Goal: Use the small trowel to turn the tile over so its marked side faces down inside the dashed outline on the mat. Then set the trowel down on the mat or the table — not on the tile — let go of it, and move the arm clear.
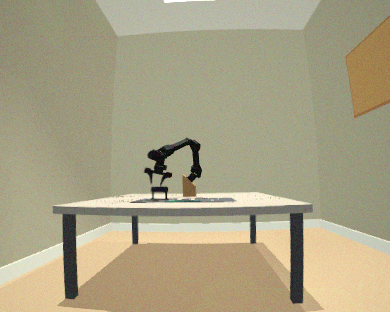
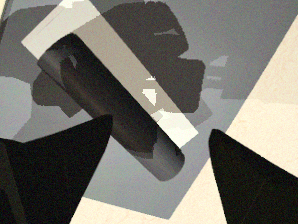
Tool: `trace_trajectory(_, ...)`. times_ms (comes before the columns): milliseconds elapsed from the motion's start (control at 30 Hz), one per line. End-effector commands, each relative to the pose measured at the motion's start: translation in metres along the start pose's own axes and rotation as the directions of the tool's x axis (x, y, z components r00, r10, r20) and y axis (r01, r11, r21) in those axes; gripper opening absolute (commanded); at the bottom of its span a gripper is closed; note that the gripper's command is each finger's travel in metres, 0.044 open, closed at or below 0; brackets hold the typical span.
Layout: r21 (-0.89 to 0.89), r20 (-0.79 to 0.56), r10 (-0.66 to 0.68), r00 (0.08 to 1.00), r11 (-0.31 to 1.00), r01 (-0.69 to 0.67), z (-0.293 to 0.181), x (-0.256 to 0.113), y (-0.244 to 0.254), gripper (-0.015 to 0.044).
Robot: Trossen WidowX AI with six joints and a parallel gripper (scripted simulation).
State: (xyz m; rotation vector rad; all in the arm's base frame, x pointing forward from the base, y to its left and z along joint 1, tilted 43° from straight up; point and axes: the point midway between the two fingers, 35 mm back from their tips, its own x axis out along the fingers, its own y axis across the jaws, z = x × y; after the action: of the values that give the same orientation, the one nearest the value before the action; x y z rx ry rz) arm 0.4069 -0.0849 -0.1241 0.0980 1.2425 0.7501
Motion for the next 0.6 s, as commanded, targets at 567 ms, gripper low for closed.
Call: trace_trajectory(567,0.649,0.133,-0.167,0.977,0.760,0.042,0.0000,0.0041,0.0007,0.0300)
